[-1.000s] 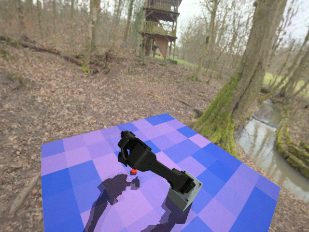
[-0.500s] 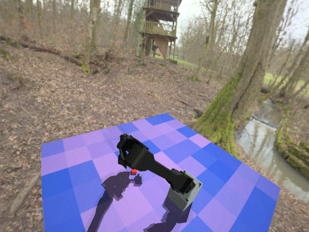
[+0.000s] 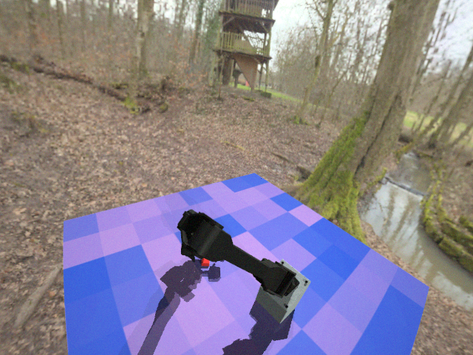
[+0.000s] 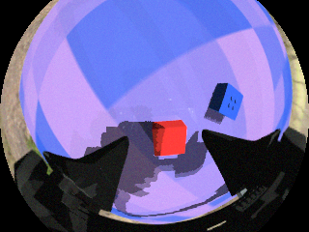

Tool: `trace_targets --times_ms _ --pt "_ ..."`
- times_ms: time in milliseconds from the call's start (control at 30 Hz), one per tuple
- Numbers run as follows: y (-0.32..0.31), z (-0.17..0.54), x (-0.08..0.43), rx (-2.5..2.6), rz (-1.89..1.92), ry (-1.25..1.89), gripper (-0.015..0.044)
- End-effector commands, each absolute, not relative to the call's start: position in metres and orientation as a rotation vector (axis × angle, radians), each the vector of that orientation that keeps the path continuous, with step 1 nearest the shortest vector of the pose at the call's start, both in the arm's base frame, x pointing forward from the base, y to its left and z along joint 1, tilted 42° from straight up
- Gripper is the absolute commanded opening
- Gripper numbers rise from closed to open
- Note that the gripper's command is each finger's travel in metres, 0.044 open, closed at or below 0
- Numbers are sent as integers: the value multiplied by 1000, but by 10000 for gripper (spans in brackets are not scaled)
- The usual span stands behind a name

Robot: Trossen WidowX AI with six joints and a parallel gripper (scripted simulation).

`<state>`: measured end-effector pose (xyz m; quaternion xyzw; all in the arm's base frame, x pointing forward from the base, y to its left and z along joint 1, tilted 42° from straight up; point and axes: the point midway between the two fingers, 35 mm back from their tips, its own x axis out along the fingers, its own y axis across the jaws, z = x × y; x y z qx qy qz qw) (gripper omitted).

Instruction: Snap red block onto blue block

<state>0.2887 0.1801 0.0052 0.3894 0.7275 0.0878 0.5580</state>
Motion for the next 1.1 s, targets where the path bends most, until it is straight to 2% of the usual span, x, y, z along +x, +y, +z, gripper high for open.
trace_targets --times_ms 0,267,533,633,1067 --pt "181 2 287 921 199 1722 335" --pt "181 2 287 921 199 1722 125" --pt "181 2 287 921 199 1722 72" --pt "179 4 288 921 199 1722 0" --pt "138 46 293 913 192 1719 0"
